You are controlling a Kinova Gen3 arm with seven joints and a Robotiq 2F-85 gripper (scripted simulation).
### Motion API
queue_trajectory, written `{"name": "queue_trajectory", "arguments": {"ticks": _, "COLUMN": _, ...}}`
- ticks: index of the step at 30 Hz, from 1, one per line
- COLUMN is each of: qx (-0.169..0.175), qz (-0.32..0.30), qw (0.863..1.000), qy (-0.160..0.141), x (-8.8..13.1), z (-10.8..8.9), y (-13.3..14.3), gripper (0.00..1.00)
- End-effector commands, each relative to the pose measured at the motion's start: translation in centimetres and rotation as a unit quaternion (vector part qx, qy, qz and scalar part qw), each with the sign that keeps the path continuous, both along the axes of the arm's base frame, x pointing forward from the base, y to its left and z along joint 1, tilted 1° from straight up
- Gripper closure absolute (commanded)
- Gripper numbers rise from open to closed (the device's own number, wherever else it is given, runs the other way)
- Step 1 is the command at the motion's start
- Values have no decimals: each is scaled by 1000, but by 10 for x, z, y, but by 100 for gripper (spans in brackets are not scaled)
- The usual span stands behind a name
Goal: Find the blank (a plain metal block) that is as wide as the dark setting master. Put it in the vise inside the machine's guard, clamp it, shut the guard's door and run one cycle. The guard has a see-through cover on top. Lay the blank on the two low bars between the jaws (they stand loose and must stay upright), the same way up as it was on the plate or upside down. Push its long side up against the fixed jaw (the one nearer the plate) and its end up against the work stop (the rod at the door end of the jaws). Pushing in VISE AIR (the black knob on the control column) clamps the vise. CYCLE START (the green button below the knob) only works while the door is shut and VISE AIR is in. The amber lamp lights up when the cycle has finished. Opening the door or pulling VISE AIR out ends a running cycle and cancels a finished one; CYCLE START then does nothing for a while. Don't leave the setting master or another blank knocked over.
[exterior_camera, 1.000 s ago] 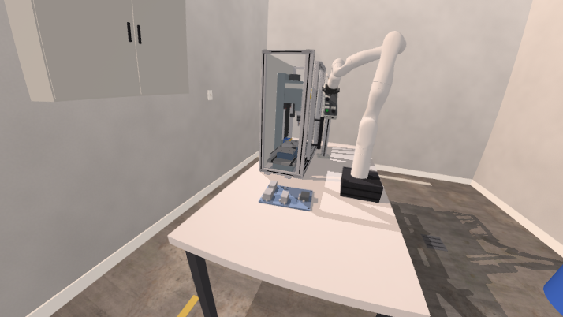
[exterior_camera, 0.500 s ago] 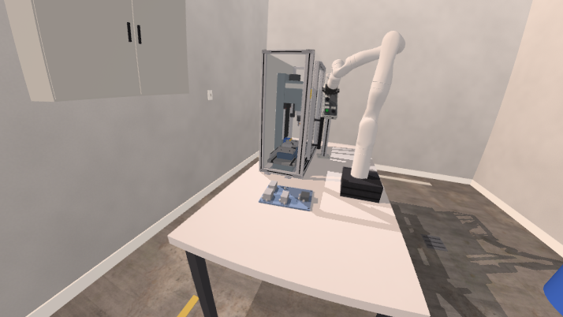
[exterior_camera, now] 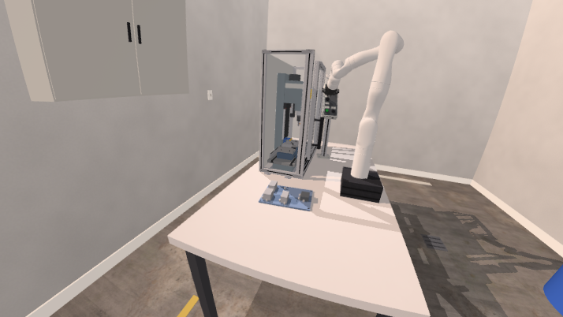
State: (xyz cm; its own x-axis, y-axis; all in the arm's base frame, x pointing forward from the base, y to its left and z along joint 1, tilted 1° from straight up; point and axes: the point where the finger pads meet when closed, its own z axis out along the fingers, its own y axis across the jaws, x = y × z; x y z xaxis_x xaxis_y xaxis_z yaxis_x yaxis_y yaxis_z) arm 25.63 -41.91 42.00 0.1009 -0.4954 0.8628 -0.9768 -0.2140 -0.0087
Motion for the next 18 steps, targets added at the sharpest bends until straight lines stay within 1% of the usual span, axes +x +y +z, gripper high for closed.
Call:
{"name": "queue_trajectory", "arguments": {"ticks": 1, "qx": 0, "qz": 0, "qw": 1000, "qy": 0, "x": 0, "z": 1, "y": 0, "gripper": 90}}
{"name": "queue_trajectory", "arguments": {"ticks": 18, "qx": 0, "qz": 0, "qw": 1000, "qy": -1, "x": 1, "z": -1, "y": -3, "gripper": 90}}
